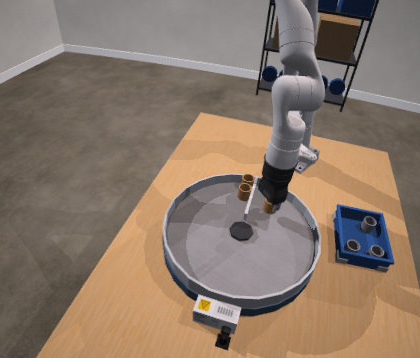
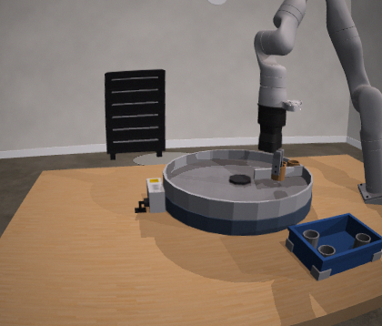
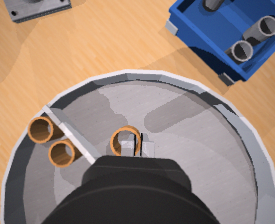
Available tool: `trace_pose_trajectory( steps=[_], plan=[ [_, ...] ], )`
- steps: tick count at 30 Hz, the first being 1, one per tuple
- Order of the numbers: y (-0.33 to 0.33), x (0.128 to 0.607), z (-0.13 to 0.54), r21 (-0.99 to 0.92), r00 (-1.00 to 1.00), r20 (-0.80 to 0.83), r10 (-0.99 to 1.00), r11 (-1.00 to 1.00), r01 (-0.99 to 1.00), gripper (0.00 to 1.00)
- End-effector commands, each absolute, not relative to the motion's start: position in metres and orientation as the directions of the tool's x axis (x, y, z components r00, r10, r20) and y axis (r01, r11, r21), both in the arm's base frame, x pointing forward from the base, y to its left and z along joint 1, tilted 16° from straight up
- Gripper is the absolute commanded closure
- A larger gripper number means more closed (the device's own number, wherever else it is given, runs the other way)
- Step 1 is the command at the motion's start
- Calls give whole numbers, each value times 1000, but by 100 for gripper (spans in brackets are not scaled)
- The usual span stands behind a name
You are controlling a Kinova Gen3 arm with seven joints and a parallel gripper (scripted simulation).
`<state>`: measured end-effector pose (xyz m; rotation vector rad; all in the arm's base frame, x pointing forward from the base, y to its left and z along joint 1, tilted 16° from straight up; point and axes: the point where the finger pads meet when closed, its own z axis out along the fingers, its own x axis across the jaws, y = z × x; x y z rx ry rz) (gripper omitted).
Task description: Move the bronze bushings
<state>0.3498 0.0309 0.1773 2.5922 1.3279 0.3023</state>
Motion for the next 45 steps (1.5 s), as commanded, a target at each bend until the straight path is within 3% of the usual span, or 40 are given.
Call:
trace_pose_trajectory(
  steps=[1, 45],
  plan=[
    [31, 350, 172, 276, 571, 82, 817, -570, 774, 100],
    [30, 353, 162, 276, 571, 82, 817, -570, 774, 100]
  ],
)
